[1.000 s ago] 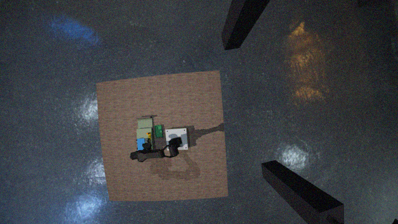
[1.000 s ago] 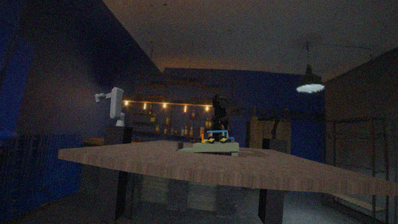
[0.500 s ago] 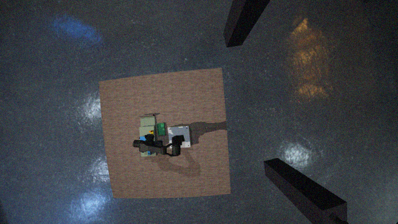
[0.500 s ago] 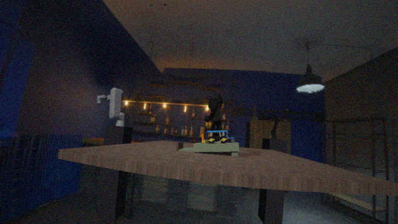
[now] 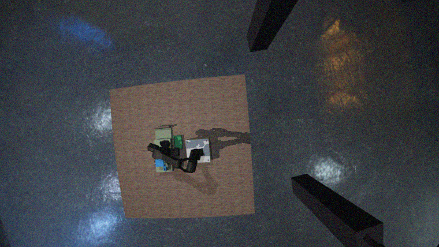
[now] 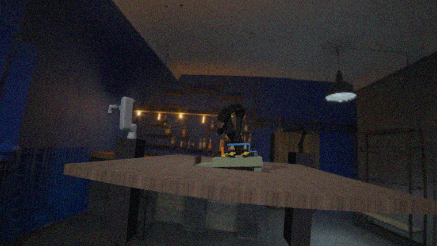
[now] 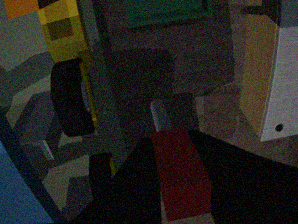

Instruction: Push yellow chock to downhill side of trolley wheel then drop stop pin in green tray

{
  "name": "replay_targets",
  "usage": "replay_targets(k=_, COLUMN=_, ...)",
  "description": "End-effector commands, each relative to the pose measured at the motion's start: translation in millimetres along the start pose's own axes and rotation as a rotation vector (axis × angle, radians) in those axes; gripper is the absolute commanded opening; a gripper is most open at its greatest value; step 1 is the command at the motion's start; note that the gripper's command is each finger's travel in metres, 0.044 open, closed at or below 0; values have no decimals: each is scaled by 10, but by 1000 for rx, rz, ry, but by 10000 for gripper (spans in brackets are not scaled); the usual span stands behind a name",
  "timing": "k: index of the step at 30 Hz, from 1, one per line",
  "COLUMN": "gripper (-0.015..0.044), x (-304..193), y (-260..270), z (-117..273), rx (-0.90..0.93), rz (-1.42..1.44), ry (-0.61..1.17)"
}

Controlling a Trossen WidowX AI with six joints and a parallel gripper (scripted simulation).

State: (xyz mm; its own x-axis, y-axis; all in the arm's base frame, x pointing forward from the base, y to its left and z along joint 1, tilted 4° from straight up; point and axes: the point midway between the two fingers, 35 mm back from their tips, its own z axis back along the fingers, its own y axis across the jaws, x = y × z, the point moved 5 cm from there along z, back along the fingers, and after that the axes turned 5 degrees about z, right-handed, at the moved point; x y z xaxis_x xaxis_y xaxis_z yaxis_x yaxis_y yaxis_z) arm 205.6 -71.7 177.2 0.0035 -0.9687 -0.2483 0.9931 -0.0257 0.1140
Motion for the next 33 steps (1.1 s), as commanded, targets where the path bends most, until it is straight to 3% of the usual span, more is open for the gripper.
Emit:
replay_targets(k=1, gripper=0, x=134, y=-8, z=22, rx=-2, rz=2, ry=3)
replay_targets(k=20, gripper=0, x=685, y=-77, z=118, rx=-3, rz=-3, ry=-3)
replay_targets(k=33, gripper=0, x=622, y=-88, z=111, rx=20, rz=-369, ry=-72)
